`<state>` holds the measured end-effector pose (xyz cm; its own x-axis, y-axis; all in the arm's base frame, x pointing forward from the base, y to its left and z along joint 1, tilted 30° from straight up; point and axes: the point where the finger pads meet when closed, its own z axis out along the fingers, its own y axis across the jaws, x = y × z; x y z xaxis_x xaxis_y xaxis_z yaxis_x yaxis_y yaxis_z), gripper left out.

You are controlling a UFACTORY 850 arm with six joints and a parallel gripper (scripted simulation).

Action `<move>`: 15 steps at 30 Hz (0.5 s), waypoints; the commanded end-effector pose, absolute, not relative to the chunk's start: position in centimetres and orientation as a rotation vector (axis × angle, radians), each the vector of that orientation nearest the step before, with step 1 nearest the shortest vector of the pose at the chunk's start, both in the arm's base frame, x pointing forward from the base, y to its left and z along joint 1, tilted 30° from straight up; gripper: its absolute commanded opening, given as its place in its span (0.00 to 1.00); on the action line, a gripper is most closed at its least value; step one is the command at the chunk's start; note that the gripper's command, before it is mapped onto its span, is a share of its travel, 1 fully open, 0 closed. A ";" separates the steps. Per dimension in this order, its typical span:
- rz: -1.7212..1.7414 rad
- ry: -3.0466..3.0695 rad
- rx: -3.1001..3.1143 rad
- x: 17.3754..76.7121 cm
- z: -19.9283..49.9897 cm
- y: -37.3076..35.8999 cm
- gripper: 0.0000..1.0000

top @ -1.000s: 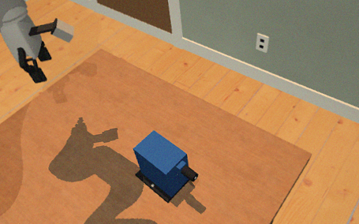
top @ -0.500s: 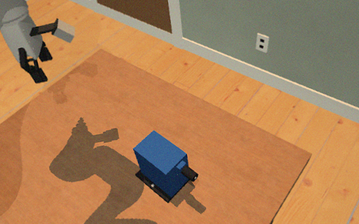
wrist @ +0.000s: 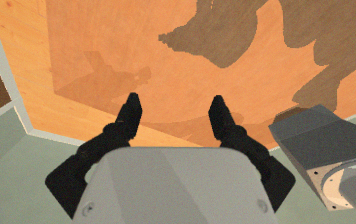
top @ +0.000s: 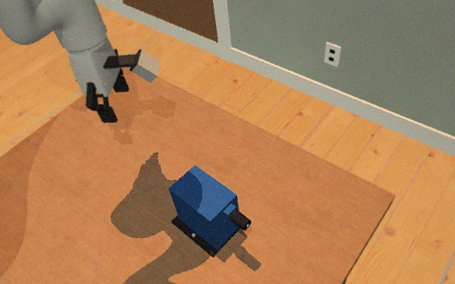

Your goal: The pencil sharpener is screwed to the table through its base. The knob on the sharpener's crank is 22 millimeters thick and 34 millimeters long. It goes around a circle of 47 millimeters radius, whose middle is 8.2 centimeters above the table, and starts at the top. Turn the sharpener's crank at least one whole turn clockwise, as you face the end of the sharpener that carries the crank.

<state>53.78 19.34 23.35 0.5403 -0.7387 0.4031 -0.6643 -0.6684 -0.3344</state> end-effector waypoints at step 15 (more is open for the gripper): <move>-0.720 1.506 -2.356 58.8 24.5 3.8 1.00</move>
<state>58.46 4.90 24.35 0.3566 -0.8915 0.2793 -0.7750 -0.4492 -0.4445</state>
